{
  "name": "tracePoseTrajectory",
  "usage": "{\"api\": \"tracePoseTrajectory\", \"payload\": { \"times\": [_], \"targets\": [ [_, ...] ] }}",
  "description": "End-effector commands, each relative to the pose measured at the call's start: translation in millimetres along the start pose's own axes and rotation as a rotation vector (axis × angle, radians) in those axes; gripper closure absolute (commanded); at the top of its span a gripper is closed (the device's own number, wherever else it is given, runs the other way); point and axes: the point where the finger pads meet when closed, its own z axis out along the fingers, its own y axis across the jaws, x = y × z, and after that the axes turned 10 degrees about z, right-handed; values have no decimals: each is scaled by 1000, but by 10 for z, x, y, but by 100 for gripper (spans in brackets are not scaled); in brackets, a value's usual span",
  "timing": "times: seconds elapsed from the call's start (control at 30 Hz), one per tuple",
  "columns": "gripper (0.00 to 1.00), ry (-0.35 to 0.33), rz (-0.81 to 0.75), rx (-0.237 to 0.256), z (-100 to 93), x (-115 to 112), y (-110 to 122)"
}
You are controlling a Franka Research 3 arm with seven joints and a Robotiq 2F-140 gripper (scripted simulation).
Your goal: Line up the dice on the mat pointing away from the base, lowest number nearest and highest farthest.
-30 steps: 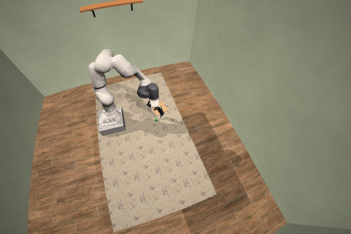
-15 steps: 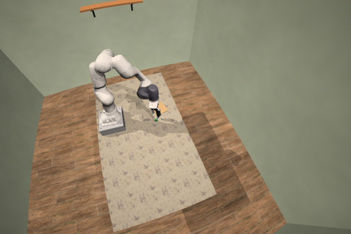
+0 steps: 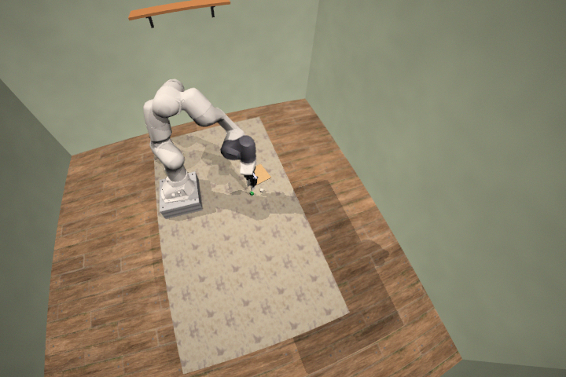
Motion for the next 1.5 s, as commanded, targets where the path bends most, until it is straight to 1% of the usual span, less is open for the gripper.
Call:
{"api": "tracePoseTrajectory", "payload": {
  "times": [0.0, 0.57, 0.97, 1.47],
  "targets": [
    [79, 3, 13, 4, 9, 10, -5],
    [79, 3, 13, 4, 13, 9, -5],
    [79, 3, 13, 4, 70, 9, -5],
    [79, 3, 13, 4, 281, 10, -5]
  ]
}}
